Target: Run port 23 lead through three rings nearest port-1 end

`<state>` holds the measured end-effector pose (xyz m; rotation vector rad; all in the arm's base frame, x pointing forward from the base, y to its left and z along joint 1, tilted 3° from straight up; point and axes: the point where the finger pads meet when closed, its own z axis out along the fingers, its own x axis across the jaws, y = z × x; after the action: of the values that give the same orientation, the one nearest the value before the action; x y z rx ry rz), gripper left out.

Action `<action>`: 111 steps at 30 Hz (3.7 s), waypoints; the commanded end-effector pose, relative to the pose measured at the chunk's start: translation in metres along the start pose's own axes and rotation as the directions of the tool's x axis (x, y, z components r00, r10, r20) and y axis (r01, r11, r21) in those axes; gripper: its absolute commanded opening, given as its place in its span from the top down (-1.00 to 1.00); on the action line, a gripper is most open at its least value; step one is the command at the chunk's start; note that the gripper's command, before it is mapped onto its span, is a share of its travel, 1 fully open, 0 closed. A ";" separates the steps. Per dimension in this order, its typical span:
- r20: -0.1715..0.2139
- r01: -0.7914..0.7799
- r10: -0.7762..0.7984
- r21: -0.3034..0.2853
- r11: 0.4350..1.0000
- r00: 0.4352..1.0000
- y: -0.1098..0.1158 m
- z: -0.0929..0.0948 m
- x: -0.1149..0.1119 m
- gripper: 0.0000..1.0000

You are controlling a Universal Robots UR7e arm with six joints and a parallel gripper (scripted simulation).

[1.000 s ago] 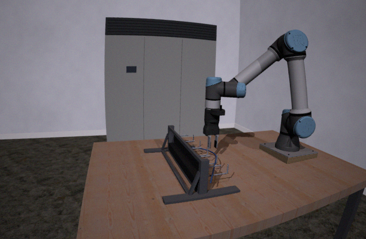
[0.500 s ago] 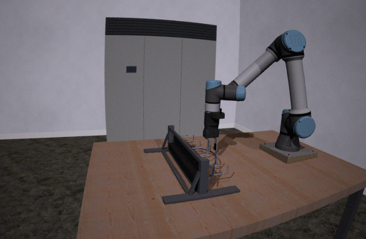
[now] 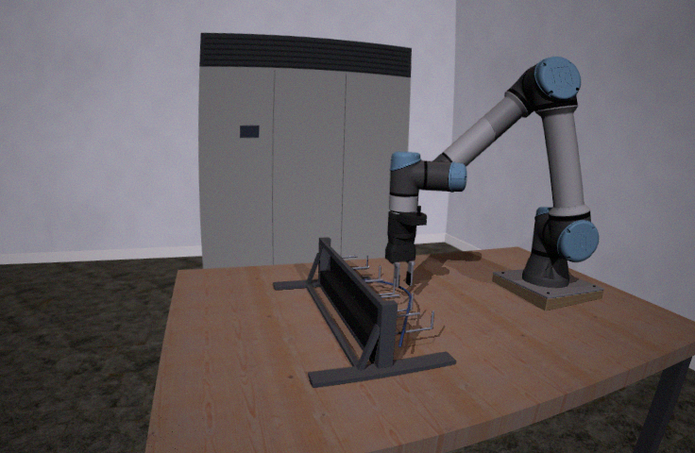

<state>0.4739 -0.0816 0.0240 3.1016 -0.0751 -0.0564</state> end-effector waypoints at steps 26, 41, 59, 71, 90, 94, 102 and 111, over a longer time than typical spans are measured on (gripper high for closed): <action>-0.001 0.000 0.000 -0.001 1.000 1.000 0.000 0.000 0.000 -0.34; -0.001 0.000 0.000 -0.001 1.000 1.000 0.000 0.003 0.000 -0.34; -0.001 0.000 0.000 -0.001 1.000 1.000 0.000 0.013 0.000 -0.34; -0.001 0.000 0.000 -0.001 1.000 1.000 0.000 0.018 0.000 -0.34; -0.001 0.000 0.000 -0.001 1.000 1.000 0.000 0.020 0.000 -0.34; -0.001 0.000 0.000 -0.001 1.000 1.000 0.000 0.020 0.000 -0.34; -0.001 0.000 0.000 -0.001 1.000 1.000 0.000 0.020 0.000 -0.34; -0.001 0.000 0.000 -0.001 1.000 1.000 0.000 0.020 0.000 -0.34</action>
<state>0.4731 -0.0824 0.0031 3.1016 -0.0751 -0.0564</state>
